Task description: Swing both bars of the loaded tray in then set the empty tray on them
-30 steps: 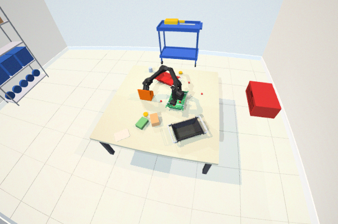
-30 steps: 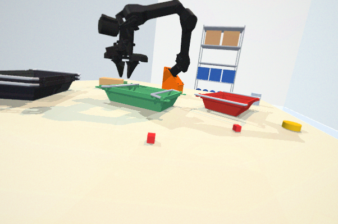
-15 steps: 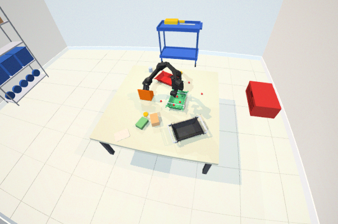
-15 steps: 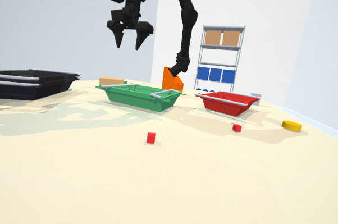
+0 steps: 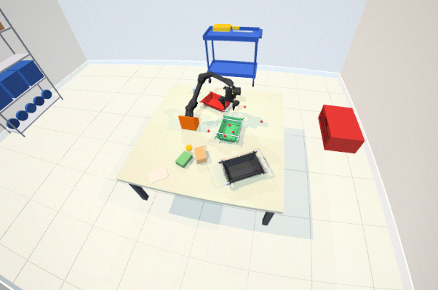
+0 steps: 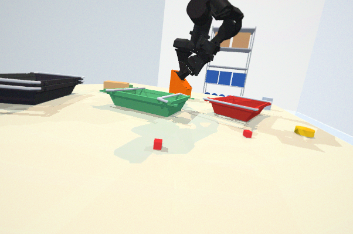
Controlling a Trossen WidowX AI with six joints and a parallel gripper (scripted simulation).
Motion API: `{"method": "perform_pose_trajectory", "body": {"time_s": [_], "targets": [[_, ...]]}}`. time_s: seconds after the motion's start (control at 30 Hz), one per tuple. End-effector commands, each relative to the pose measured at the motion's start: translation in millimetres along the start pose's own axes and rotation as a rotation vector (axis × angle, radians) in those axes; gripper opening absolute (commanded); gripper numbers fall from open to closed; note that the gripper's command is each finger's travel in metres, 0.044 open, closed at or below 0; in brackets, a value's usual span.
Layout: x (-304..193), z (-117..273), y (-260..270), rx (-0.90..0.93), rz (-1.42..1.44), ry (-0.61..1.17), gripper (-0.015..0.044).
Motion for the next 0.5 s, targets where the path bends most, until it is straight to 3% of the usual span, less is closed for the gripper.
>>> {"method": "perform_pose_trajectory", "body": {"time_s": [0.0, 0.37, 0.47], "targets": [[39.7, -9.8, 55.8, -0.003, 0.398, -0.005, 0.0440], [75.4, -25.7, 208.6, -0.045, 1.436, -0.131, 0.0440], [72.9, -27.1, 227.1, -0.058, 1.572, -0.160, 0.0440]]}}
Point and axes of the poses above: the point midway between the two fingers, 35 mm back from their tips, its own z axis back along the fingers, its own y axis across the jaws, x = y × z, the point moved 2 cm from there along z, back along the fingers, and after that the axes turned 7 degrees about z, right-handed, at the moved point
